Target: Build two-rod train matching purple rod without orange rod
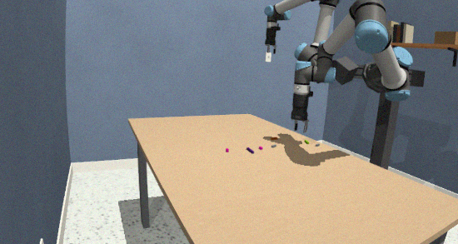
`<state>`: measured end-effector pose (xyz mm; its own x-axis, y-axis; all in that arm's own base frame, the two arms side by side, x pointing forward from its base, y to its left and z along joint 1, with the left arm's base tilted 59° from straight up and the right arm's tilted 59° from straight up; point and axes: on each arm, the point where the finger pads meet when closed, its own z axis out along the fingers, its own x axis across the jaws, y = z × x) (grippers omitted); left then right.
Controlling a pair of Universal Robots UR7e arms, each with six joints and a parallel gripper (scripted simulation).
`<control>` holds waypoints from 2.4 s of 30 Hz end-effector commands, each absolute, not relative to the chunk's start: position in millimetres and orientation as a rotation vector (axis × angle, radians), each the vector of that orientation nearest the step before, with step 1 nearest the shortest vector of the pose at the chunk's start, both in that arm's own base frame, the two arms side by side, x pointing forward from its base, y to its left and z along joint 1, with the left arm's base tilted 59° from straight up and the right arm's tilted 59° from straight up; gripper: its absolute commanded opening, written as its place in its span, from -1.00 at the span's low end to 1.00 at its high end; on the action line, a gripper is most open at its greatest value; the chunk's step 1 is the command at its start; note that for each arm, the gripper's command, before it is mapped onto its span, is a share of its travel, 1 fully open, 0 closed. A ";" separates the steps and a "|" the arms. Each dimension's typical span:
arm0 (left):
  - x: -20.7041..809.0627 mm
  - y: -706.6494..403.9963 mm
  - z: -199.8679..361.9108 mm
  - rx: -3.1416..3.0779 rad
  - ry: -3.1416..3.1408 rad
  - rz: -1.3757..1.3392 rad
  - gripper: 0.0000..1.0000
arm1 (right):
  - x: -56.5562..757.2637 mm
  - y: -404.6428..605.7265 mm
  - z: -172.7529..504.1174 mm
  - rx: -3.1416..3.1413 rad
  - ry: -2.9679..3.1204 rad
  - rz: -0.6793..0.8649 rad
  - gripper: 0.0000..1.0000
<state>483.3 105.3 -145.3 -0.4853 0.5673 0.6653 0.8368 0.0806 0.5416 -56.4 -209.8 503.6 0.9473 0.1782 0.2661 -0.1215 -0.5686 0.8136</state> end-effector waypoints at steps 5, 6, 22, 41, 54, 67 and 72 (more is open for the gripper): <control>410.7 134.1 -141.8 -1.407 -2.097 -1.373 1.00 | -56.6 -209.5 504.1 2.138 0.040 0.397 1.00; 405.6 136.6 -140.9 -1.406 -2.098 -1.374 1.00 | -56.6 -209.5 504.1 2.138 0.040 0.397 1.00; 389.6 144.8 -137.4 -1.402 -2.100 -1.376 0.07 | -56.6 -209.5 504.1 2.138 0.040 0.397 1.00; 389.7 145.1 -137.7 -1.402 -2.100 -1.376 0.07 | -56.6 -209.5 504.1 2.138 0.040 0.397 1.00; 391.3 150.3 -141.3 -1.403 -2.101 -1.376 0.07 | -56.6 -209.5 504.1 2.138 0.040 0.397 1.00; 395.1 162.7 -150.0 -1.403 -2.101 -1.376 0.07 | -56.6 -209.5 504.1 2.138 0.040 0.397 1.00; 397.1 169.3 -154.6 -1.403 -2.101 -1.376 0.07 | -56.6 -209.5 504.1 2.138 0.040 0.397 1.00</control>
<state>395.0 164.7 -151.0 -0.4980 0.5727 0.6512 0.8257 0.0838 0.5578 -56.4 -209.8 503.6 0.9473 0.1782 0.2661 -0.1215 -0.5686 0.8136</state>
